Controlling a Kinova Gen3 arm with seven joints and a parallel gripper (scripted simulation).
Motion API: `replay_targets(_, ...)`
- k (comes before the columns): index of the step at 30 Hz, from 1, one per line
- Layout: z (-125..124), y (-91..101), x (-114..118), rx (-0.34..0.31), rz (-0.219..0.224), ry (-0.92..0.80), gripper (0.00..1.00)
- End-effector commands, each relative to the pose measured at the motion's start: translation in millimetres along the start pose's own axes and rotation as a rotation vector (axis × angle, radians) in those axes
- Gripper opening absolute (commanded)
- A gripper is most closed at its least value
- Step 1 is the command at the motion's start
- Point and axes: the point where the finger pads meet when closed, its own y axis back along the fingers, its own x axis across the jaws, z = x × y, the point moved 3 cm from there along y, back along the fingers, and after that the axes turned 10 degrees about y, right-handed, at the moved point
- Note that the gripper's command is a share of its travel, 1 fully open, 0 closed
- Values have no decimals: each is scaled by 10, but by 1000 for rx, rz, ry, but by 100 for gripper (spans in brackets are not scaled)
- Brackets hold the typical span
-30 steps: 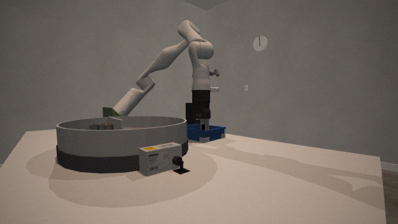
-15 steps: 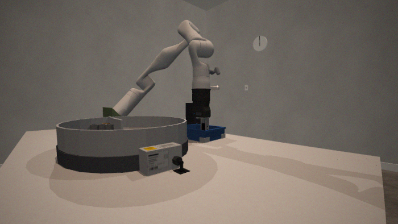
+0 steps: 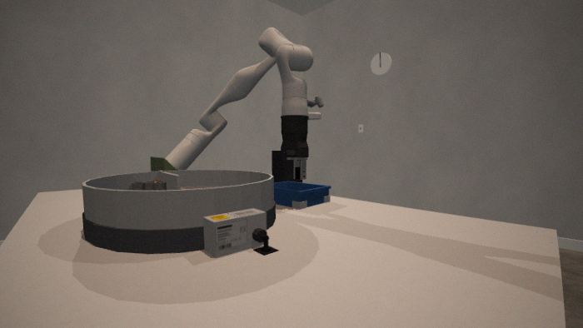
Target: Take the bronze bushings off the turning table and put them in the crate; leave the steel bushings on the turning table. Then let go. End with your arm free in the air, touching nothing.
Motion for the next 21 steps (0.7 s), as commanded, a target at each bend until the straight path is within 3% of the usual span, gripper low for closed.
replay_targets(1, 3, 20, 6, -2, 3, 0, 42)
replay_targets(4, 3, 20, 6, -2, 3, 0, 42)
replay_targets(9, 3, 421, 4, -2, 3, 0, 42)
replay_targets(21, 3, 421, 4, -2, 3, 0, 42)
